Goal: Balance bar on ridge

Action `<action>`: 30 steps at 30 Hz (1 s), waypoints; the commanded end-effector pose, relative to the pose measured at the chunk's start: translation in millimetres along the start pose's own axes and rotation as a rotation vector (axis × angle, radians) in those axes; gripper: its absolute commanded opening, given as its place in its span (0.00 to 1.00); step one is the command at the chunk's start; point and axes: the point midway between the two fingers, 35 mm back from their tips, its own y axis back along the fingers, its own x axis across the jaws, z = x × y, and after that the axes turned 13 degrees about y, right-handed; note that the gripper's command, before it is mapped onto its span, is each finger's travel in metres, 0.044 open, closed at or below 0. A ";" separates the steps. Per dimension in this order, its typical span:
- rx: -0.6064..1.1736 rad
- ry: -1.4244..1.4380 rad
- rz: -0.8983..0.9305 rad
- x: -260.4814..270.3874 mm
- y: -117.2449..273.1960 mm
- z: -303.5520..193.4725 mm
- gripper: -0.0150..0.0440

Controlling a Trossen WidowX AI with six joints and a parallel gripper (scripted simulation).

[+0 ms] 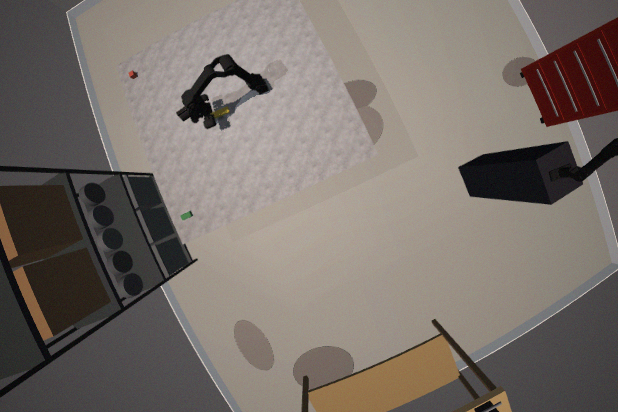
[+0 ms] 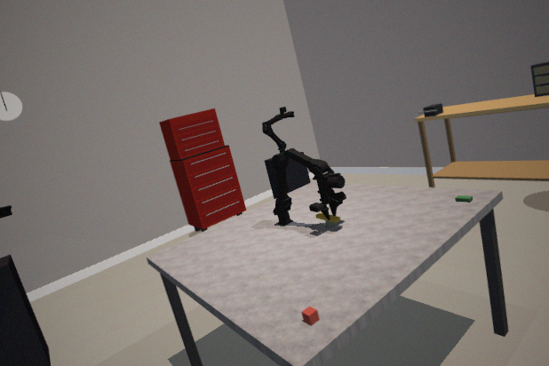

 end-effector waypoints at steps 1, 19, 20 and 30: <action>0.000 0.000 0.000 0.0 0.0 0.0 0.34; 0.000 0.000 0.000 0.0 0.0 0.0 0.54; 0.000 0.000 0.000 0.0 0.0 0.0 0.54; 0.000 0.000 0.000 0.0 0.0 0.0 0.54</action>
